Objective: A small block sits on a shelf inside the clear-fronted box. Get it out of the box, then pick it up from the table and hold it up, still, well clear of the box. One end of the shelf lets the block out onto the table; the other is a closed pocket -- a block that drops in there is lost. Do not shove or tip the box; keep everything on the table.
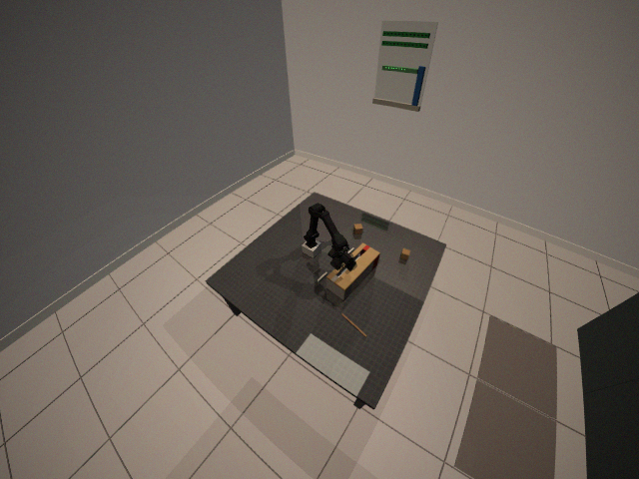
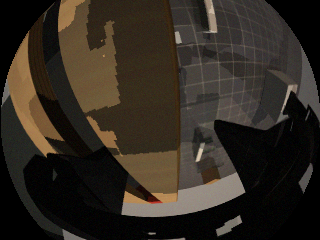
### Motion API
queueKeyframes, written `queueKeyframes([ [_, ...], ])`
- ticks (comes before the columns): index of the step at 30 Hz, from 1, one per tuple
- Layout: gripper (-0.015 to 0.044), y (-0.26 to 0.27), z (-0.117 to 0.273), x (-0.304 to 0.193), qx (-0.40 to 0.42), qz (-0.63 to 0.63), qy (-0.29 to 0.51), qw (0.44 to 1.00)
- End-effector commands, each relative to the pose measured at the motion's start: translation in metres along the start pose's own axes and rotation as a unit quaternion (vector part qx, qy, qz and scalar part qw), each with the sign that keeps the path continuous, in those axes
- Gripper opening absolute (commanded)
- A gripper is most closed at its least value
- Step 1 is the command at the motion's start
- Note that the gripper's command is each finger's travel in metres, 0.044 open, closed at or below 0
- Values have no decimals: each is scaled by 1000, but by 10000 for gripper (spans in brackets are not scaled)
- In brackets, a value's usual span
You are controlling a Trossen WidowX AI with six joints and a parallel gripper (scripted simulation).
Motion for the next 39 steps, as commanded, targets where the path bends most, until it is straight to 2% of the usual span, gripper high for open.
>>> queueKeyframes([
  [1,400,-2,-3,-10,0,-1,3,1000],
  [12,400,-7,-13,-38,0,-1,4,1000],
  [20,400,-4,-8,-25,0,-1,4,1000],
  [39,400,-6,-13,-37,0,-1,4,1000],
])
Point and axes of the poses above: the point midway between the two fingers, 35 mm back from their tips, its own z axis back along the fingers, its own y axis across the jaws, x = y × z, the point moved 4 cm from there along z, back along the fingers, and after that the axes turned 10 degrees about -z, right-handed, at the moved point
